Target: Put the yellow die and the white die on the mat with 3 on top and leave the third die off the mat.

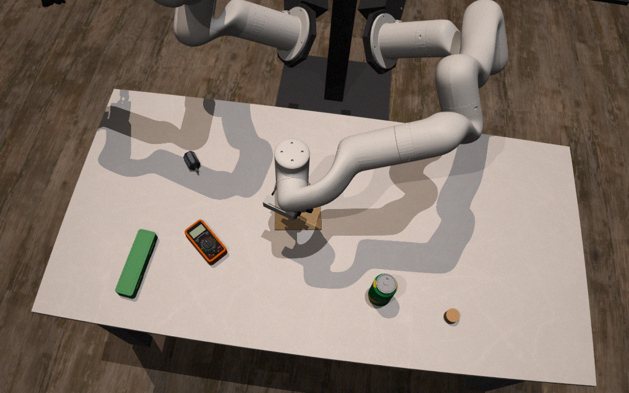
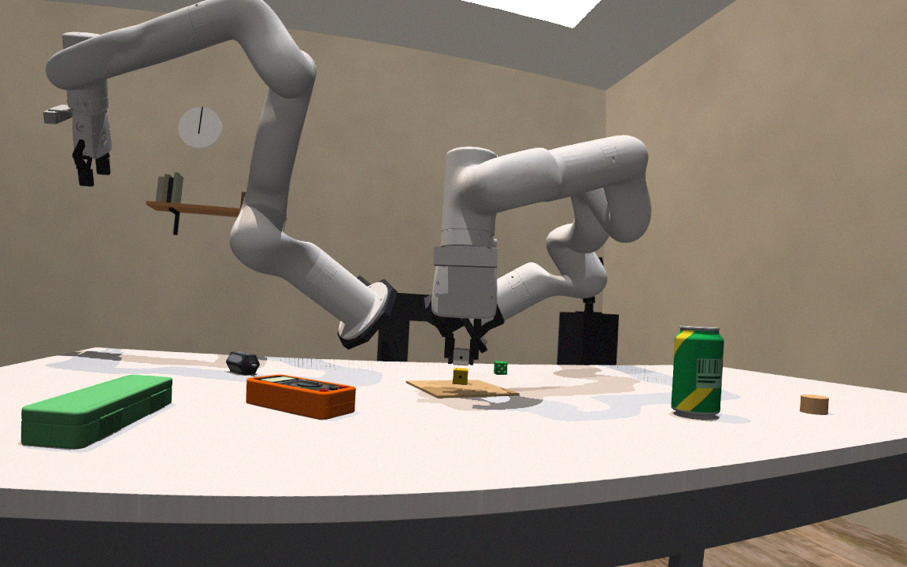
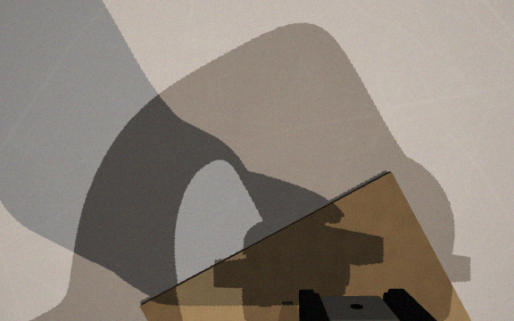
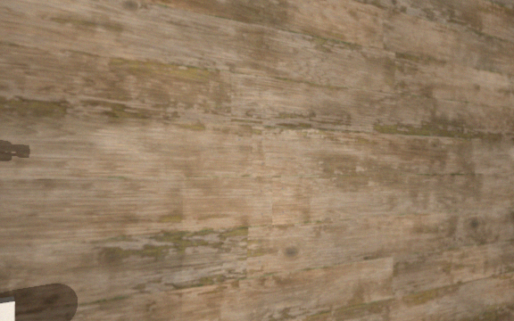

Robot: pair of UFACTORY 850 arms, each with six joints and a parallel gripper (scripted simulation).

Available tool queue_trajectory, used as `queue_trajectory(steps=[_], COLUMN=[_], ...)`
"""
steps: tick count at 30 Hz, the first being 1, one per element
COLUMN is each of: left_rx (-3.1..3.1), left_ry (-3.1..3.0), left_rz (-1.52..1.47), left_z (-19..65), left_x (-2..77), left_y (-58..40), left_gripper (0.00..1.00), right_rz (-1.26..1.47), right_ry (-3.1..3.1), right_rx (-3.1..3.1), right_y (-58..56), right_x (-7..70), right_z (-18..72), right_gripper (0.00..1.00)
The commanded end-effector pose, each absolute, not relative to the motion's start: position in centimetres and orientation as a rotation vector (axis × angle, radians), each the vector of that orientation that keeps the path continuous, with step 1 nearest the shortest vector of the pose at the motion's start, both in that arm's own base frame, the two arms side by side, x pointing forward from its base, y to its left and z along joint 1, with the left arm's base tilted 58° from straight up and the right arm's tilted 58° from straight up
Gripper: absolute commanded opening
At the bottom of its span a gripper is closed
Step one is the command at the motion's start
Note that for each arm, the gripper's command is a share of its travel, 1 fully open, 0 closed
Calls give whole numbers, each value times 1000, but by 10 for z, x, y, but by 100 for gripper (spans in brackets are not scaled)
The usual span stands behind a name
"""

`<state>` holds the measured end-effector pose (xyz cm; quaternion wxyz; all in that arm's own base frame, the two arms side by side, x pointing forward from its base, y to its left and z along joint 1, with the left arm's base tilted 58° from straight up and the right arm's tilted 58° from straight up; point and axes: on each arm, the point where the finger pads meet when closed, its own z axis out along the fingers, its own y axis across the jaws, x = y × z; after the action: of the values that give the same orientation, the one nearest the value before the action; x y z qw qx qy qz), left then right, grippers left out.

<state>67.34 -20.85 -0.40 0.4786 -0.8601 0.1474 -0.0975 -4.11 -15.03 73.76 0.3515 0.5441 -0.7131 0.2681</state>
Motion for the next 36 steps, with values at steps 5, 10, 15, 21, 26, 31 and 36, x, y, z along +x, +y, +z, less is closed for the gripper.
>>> queue_trajectory(steps=[5,10,15,21,26,31,36], left_rx=[-2100,-2100,-2100,-2100,-2100,-2100,-2100], left_ry=[360,360,360,360,360,360,360], left_rz=[-240,-240,-240,-240,-240,-240,-240], left_z=[-20,-22,-23,-23,-23,-23,-23], left_x=[684,685,685,685,685,685,685], left_y=[-185,-182,-181,-181,-181,-181,-181], left_gripper=[22,22,22,22,22,22,22], right_rz=[695,695,695,695,695,695,695], right_ry=[-1844,-1844,-1844,-1844,-1844,-1844,-1844], right_rx=[1407,1407,1407,1407,1407,1407,1407], right_y=[-150,-150,-150,-150,-150,-150,-150], right_x=[-41,-41,-41,-41,-41,-41,-41], right_z=[738,738,738,738,738,738,738], right_gripper=[100,100,100,100,100,100,100])
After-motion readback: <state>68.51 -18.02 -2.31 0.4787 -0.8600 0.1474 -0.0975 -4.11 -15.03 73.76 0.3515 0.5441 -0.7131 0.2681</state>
